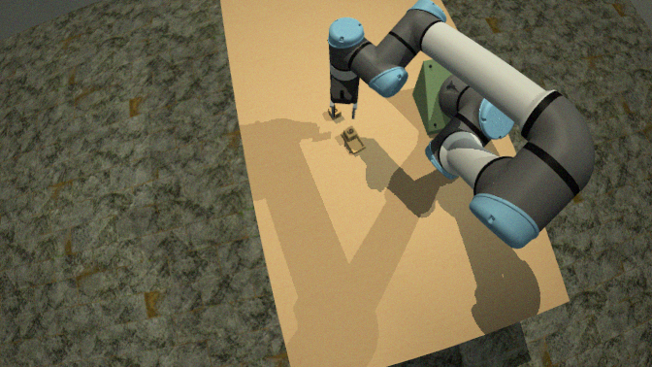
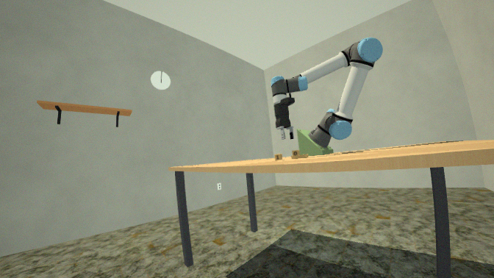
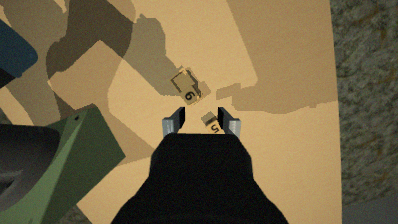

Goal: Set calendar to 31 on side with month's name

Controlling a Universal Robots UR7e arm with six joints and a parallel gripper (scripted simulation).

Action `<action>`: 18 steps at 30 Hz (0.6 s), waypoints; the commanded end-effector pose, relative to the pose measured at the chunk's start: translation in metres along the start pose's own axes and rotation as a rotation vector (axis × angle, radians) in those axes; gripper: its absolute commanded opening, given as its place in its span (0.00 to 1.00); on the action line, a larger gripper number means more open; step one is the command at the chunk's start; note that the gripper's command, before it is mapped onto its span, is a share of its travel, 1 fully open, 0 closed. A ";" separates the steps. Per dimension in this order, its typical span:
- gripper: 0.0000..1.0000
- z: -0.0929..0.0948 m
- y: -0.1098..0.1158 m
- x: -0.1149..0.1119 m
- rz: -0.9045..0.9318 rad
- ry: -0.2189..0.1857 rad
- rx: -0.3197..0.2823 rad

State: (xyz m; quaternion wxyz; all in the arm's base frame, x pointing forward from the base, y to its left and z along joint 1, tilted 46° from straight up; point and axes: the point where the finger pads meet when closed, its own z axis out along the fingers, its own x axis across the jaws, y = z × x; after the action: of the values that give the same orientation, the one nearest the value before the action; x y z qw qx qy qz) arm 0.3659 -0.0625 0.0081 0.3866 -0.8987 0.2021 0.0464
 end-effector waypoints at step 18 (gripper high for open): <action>1.00 0.002 -0.020 -0.020 -0.508 -0.002 0.004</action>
State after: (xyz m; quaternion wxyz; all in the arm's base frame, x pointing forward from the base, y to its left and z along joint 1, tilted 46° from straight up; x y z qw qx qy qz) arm 0.3582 -0.0477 0.0223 0.3882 -0.9208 0.0187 -0.0317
